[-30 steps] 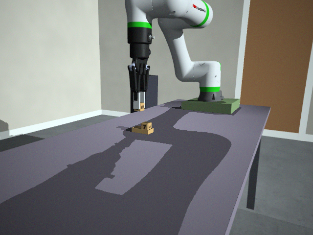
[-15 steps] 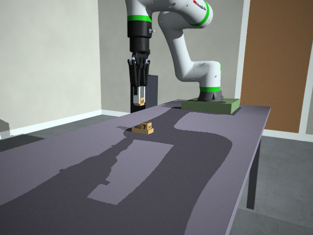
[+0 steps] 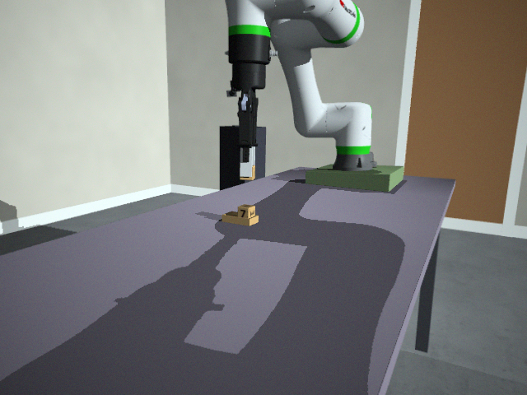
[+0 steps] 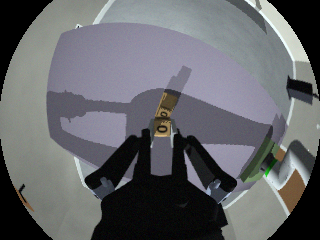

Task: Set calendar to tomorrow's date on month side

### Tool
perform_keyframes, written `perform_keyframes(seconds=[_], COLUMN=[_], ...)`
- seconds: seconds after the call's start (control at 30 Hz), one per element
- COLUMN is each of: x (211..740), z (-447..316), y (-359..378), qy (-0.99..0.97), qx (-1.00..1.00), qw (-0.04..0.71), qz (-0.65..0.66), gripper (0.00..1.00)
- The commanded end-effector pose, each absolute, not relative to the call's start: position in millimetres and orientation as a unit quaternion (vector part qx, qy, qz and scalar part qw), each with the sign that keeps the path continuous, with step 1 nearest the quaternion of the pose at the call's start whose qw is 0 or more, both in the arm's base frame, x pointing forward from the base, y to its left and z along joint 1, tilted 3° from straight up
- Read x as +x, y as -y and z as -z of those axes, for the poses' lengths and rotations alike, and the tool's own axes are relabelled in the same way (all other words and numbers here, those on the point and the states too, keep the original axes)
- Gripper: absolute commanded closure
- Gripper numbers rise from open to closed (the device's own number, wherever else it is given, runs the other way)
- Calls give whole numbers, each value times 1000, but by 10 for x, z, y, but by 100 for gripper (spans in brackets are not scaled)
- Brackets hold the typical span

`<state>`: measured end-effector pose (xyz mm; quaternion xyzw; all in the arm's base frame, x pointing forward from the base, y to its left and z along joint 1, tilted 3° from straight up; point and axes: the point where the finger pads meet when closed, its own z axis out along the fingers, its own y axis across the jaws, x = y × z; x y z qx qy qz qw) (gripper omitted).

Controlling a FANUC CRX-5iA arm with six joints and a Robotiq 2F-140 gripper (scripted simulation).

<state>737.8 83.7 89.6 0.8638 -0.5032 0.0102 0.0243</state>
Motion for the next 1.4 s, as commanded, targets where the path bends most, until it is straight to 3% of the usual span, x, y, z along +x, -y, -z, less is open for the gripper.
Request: perform_keyframes(seconds=[0.0,1.07,1.37], x=[7365,7108,7094], z=[-886,-762,-758], y=[-972,-2161,-2205], qy=[443,-126,-147], qx=[896,992,989], qw=[24,24,24], qz=[-8,7,7], gripper=[75,75,75])
